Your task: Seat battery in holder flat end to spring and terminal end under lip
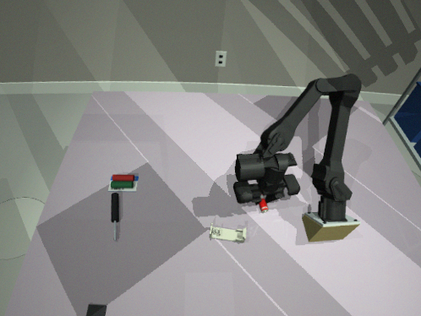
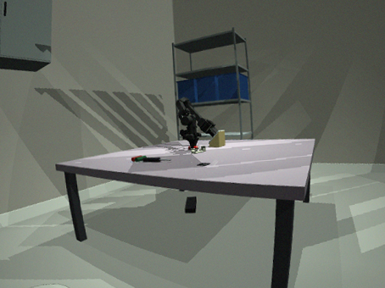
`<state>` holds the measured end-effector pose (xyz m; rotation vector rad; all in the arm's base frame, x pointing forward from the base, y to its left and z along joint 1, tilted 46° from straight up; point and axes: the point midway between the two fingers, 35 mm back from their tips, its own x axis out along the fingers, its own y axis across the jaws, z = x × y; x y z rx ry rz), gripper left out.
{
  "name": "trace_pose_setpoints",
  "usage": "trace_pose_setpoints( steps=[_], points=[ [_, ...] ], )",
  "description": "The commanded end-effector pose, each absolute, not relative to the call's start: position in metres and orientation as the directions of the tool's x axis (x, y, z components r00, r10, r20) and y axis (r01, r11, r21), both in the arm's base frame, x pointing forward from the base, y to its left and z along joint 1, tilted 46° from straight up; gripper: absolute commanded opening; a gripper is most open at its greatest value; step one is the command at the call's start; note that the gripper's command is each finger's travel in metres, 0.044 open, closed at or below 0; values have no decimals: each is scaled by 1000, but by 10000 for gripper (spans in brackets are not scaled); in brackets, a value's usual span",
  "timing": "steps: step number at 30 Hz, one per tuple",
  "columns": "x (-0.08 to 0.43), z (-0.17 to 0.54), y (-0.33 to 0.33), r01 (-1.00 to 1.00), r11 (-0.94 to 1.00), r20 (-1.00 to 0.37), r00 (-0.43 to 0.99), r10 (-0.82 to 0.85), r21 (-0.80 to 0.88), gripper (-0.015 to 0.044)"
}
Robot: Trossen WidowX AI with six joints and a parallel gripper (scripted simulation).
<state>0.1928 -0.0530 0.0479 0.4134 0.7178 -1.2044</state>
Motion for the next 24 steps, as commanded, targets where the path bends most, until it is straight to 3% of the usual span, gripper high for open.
trace_pose_setpoints(
  steps=[1, 6, 24],
  points=[
    [192, 47, -54, 941, 326, -692, 178, -700, -87, 100],
    [192, 47, -54, 941, 326, -692, 178, -700, -87, 70],
    [183, 81, -19, 941, 326, -694, 177, -698, -88, 70]
  ],
)
